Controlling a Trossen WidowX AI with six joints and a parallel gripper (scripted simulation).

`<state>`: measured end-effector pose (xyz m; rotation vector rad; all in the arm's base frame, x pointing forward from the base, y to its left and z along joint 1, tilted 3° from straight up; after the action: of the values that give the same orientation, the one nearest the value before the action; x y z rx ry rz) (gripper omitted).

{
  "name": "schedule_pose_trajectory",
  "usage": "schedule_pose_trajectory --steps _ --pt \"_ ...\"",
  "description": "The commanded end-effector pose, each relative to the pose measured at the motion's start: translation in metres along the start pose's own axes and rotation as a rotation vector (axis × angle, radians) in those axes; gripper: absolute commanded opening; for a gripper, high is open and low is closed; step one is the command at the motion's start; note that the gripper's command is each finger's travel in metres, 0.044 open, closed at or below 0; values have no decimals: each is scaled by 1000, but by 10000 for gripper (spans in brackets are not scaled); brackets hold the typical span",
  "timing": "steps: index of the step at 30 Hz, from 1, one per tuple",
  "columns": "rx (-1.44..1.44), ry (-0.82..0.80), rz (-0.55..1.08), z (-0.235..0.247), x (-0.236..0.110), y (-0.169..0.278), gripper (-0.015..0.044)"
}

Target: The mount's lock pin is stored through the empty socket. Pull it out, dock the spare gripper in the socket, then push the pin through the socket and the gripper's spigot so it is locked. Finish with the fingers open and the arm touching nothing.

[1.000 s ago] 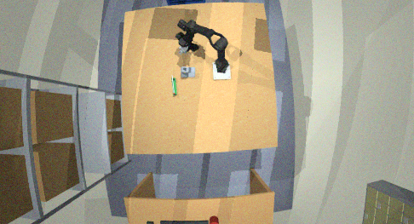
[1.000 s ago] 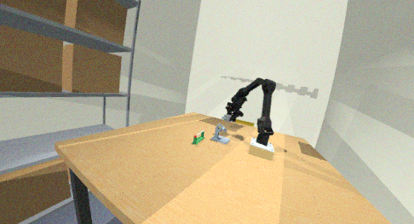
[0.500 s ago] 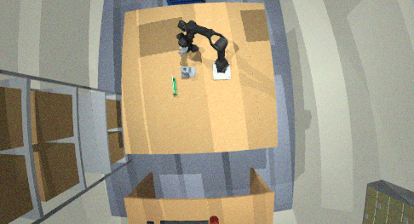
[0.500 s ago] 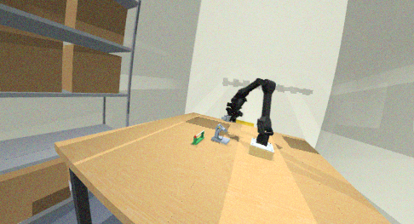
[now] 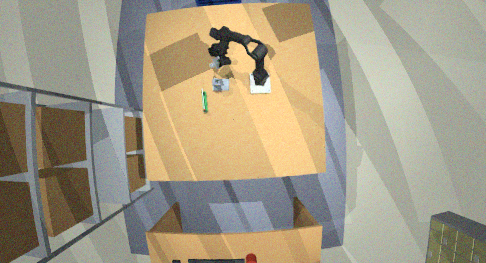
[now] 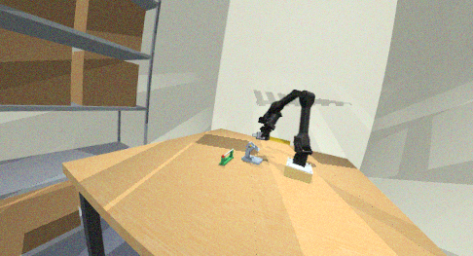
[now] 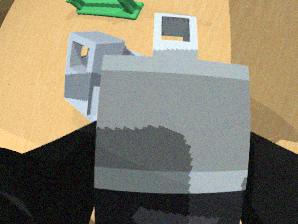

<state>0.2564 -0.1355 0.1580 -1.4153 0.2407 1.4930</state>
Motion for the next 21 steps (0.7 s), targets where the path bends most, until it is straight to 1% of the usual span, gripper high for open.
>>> schedule_pose_trajectory --steps 1,21 --pt "85 -26 -25 6 0 -2 0" --pt "630 -206 -45 32 11 -7 0"
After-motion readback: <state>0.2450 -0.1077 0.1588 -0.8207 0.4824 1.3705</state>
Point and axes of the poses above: the point midway between the two fingers, 35 mm back from their tips, its own x axis out along the fingers, its own z axis across the jaws, y = z × x, the point moved 9 cm from there along -x, back along the fingers, and after that the axes turned 9 degrees about -x, right-handed, at the moved point
